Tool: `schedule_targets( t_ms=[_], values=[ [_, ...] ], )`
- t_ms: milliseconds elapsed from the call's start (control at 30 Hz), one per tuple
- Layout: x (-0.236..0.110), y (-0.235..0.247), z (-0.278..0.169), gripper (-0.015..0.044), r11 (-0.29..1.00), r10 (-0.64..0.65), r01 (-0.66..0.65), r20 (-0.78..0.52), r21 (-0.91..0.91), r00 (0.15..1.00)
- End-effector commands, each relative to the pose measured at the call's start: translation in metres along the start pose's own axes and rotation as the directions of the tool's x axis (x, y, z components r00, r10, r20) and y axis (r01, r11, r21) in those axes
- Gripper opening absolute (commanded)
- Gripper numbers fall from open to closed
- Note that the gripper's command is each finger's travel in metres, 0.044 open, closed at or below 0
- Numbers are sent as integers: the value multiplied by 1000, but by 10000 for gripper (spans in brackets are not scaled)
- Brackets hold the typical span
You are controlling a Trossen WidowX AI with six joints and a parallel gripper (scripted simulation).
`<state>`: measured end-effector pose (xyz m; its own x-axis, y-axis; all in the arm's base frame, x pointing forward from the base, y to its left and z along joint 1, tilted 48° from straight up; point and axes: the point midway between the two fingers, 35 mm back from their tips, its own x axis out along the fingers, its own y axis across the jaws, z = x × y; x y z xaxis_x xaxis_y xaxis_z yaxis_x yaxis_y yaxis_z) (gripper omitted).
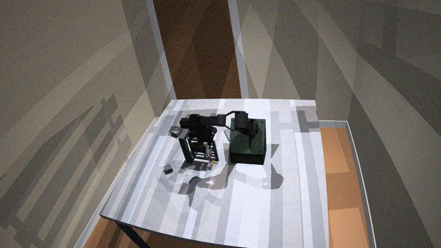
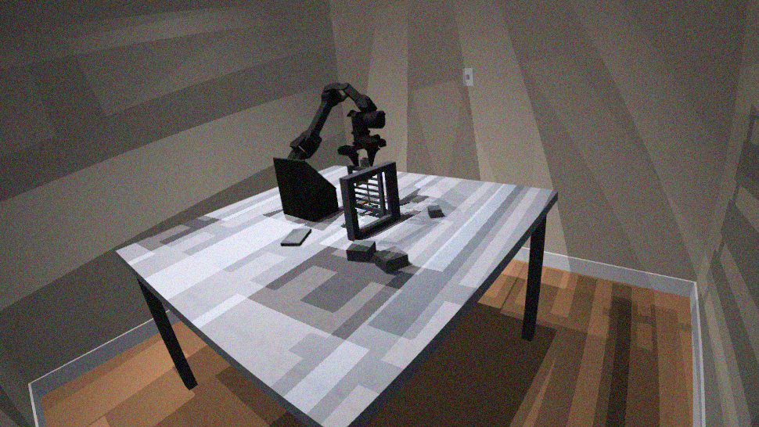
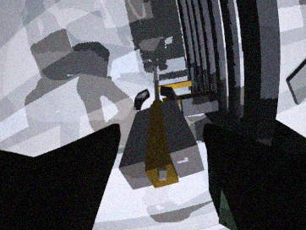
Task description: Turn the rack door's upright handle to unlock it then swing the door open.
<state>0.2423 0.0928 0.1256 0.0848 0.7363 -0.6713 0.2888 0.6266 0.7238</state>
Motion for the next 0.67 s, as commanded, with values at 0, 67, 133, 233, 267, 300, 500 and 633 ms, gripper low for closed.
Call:
schedule_targets(
  t_ms=[0,67,133,233,267,300,500,633],
  values=[
    [-6,1,2,285,1000,-2,2,5,-8,1000],
    [-9,1,2,285,1000,-3,3,5,-8,1000],
    [-12,1,3,285,1000,-4,4,5,-9,1000],
    [-17,1,3,285,1000,-5,5,5,-9,1000],
    [-18,1,3,285,1000,-5,5,5,-9,1000],
    [-20,1,3,285,1000,-5,5,5,-9,1000],
    [-29,1,3,285,1000,-6,6,5,-9,1000],
    [-36,1,3,285,1000,-6,6,5,-9,1000]
  ],
)
